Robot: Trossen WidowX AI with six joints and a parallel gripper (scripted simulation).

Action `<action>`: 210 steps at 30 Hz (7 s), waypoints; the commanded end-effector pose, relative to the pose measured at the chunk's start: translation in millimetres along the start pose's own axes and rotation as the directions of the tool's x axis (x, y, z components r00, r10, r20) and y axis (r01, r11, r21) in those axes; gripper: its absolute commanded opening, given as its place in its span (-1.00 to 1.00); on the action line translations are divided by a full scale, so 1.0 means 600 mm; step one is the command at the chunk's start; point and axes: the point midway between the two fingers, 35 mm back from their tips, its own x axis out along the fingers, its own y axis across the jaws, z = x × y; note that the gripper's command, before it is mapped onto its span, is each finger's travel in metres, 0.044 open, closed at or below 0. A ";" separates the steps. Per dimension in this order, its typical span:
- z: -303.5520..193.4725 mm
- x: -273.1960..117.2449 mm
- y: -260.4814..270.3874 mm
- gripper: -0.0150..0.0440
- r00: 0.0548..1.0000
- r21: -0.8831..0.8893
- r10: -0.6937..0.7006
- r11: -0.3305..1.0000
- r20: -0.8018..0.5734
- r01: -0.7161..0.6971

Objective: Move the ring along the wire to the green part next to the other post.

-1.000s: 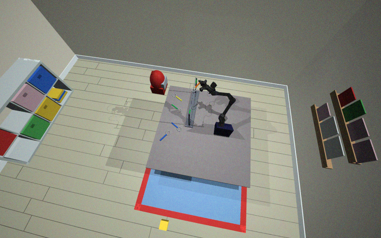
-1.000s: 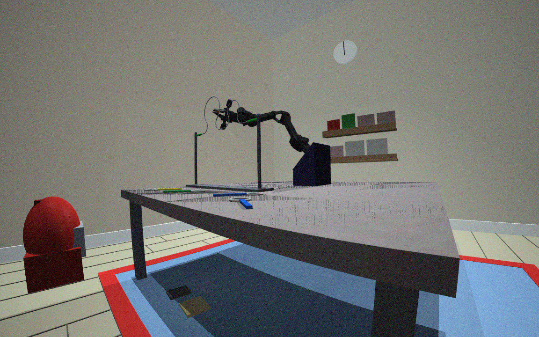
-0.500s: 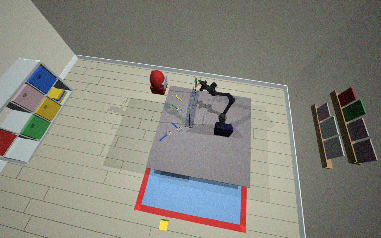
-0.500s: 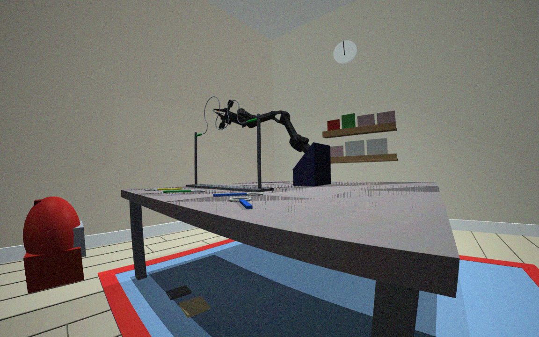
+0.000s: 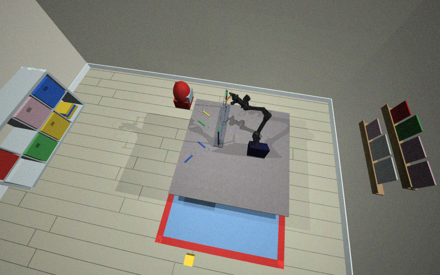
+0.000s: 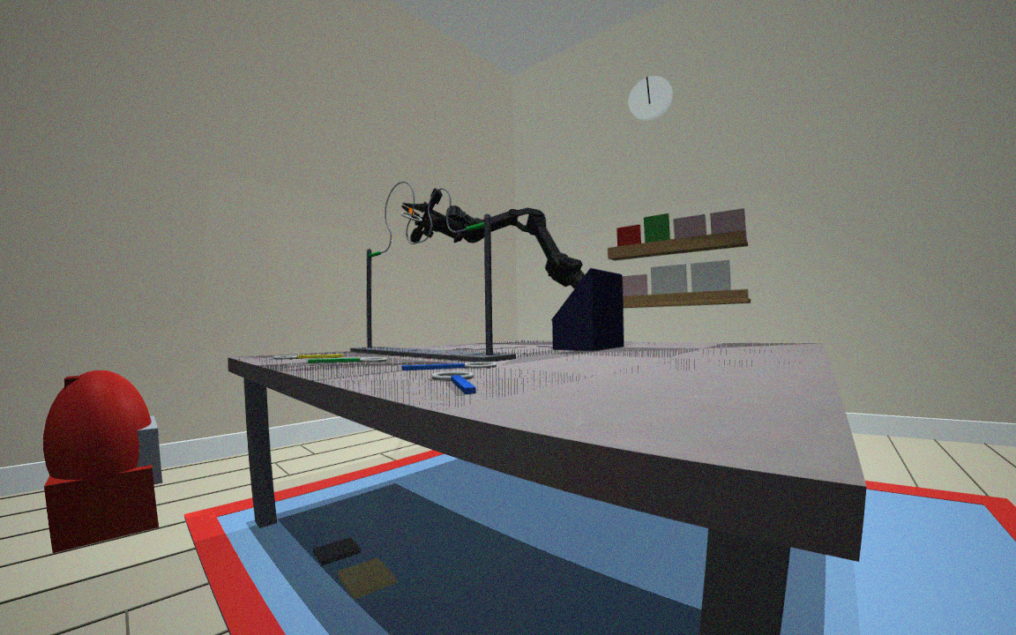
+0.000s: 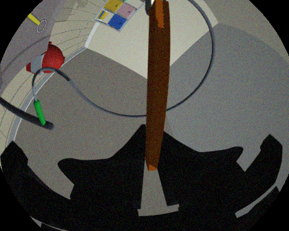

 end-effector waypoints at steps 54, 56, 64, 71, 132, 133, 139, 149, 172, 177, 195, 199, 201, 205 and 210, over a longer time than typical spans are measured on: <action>0.051 -0.055 0.207 -1.00 0.937 0.586 0.349 0.754 0.024 -0.296; 0.059 -0.060 0.215 -1.00 0.928 0.620 0.371 0.721 0.034 -0.310; 0.093 -0.083 0.245 -1.00 0.889 0.740 0.450 0.570 0.085 -0.358; 0.128 -0.105 0.264 -1.00 0.850 0.822 0.507 0.419 0.140 -0.386; 0.368 -0.232 0.213 -1.00 0.612 0.818 0.566 -0.511 0.553 -0.266; 0.369 -0.233 0.212 -1.00 0.612 0.816 0.565 -0.513 0.554 -0.265; 0.380 -0.238 0.204 -1.00 0.607 0.806 0.560 -0.534 0.564 -0.257; 0.405 -0.249 0.184 -1.00 0.590 0.765 0.541 -0.603 0.600 -0.225; 0.472 -0.274 0.088 -1.00 0.523 0.482 0.397 -0.876 0.754 -0.031; 0.482 -0.276 0.058 -1.00 0.511 0.386 0.346 -0.922 0.787 0.029; 0.492 -0.267 -0.055 -1.00 0.502 0.003 0.133 -0.968 0.855 0.251; 0.489 -0.261 -0.080 -1.00 0.506 -0.083 0.083 -0.951 0.858 0.297; 0.486 -0.258 -0.092 -1.00 0.510 -0.126 0.058 -0.939 0.858 0.320; 0.479 -0.251 -0.115 -1.00 0.518 -0.209 0.010 -0.908 0.856 0.363; 0.467 -0.241 -0.142 -1.00 0.531 -0.308 -0.049 -0.858 0.846 0.412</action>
